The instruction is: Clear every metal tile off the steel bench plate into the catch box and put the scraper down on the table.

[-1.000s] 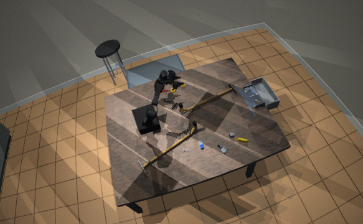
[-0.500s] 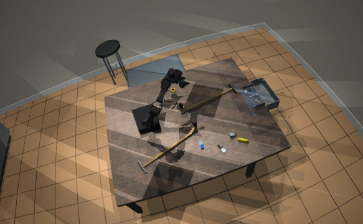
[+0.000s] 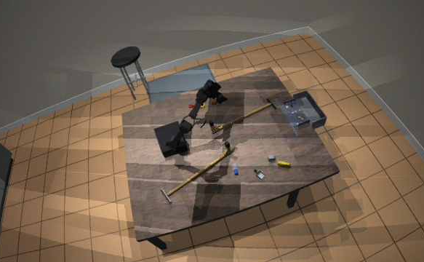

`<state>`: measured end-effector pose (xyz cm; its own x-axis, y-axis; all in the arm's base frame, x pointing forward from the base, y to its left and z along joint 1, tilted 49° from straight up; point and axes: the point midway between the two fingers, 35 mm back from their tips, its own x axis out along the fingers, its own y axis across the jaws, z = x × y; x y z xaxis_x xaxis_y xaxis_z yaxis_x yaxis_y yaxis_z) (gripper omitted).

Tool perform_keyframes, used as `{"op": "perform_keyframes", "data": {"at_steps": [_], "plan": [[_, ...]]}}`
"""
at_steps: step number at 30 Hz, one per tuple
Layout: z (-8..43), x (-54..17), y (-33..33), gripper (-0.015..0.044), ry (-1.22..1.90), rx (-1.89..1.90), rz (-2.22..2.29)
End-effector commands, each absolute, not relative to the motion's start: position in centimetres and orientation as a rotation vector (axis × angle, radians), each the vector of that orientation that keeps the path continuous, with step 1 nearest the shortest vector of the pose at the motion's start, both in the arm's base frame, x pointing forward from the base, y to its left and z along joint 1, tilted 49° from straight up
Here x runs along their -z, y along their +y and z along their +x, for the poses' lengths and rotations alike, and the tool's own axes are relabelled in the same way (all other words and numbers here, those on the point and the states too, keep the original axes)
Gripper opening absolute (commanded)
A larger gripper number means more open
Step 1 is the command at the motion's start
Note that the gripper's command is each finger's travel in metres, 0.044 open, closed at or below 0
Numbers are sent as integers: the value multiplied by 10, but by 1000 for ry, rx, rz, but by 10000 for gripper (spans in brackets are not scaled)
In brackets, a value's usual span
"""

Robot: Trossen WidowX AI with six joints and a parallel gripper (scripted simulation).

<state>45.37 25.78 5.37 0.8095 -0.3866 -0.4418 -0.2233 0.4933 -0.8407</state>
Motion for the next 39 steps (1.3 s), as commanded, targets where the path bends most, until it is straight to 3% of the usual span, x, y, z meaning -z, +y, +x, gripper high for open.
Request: {"op": "perform_keyframes", "data": {"at_steps": [1,39], "plan": [[465,-38,248,440,706,103,-1076],[528,61,133,440,1174,80,-1019]]}}
